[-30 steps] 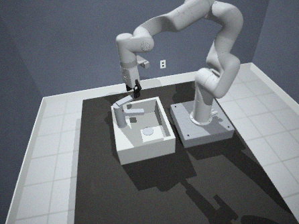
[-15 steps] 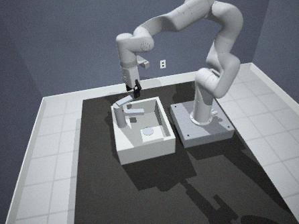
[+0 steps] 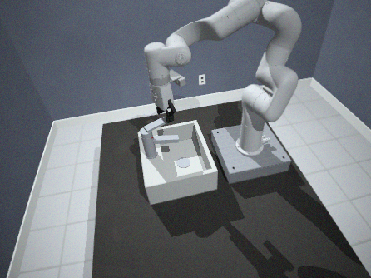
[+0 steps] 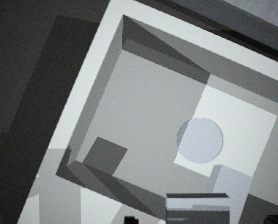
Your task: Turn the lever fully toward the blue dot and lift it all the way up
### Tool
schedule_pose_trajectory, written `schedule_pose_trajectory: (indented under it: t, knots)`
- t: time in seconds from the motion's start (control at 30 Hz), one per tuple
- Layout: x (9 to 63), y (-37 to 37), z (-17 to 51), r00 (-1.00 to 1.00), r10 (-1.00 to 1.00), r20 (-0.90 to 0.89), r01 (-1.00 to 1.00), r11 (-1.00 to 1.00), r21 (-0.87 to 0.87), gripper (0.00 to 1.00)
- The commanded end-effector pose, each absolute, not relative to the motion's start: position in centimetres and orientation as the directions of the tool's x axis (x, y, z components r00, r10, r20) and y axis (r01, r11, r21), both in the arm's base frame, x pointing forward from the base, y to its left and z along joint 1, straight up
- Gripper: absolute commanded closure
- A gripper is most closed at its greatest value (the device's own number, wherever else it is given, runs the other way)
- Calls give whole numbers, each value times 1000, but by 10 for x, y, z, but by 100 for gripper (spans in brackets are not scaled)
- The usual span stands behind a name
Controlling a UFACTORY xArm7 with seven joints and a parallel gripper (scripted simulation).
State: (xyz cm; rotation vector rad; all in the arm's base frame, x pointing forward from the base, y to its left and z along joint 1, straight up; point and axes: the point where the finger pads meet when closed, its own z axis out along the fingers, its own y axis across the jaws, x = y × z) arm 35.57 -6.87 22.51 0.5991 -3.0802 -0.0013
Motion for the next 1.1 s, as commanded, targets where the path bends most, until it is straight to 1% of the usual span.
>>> schedule_pose_trajectory:
  t: [0.0,1.07]
  knots:
    - [357,-69,223,-927,-375,0,-375,927,0,26]
    - [357,-69,197,-927,-375,0,-375,927,0,26]
